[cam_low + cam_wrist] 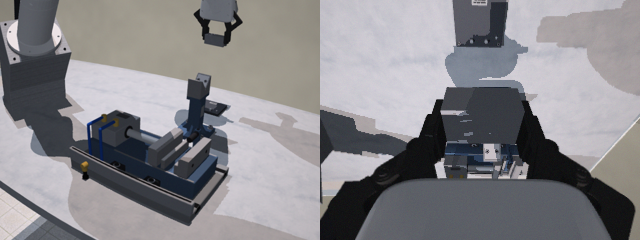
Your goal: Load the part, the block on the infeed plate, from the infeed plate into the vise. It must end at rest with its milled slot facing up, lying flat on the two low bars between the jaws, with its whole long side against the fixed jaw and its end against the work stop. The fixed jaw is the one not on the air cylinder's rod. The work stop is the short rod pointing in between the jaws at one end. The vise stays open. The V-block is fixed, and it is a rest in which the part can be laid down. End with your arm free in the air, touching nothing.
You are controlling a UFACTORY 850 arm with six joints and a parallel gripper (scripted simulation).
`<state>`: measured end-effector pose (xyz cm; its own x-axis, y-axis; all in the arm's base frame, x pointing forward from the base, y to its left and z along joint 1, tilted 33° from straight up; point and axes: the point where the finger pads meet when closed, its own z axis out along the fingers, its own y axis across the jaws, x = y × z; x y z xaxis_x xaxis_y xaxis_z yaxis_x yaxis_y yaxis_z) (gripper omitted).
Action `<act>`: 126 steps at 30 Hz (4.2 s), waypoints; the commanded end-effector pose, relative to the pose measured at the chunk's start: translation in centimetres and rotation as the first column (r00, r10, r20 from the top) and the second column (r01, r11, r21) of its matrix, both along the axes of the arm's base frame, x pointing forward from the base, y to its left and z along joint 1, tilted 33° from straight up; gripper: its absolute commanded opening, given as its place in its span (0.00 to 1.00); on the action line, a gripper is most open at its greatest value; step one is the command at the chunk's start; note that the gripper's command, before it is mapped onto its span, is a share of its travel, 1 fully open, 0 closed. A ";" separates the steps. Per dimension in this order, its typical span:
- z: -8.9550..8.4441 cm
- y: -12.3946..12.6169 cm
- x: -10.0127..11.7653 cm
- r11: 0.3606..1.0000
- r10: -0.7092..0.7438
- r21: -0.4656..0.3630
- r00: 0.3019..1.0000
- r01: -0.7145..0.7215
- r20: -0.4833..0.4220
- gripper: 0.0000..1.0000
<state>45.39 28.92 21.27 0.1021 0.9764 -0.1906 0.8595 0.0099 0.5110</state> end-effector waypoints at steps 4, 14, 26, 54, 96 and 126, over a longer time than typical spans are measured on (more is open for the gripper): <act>0.6 -1.4 0.3 1.000 0.002 0.001 1.000 -0.002 0.000 0.00; 1.4 -4.1 0.8 1.000 0.005 0.000 1.000 -0.005 -0.002 0.00; 2.5 -7.7 1.1 1.000 0.010 -0.002 1.000 -0.010 -0.004 0.00; 4.3 -15.2 0.7 1.000 0.020 -0.010 1.000 -0.020 -0.003 0.00; 4.6 -16.3 0.5 1.000 0.021 -0.014 1.000 -0.021 -0.003 0.00; 4.6 -16.2 0.5 0.995 -0.027 -0.095 1.000 0.027 0.000 0.00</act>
<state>45.87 12.65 25.83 0.1183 0.9562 -0.2679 0.8614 0.0354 0.5066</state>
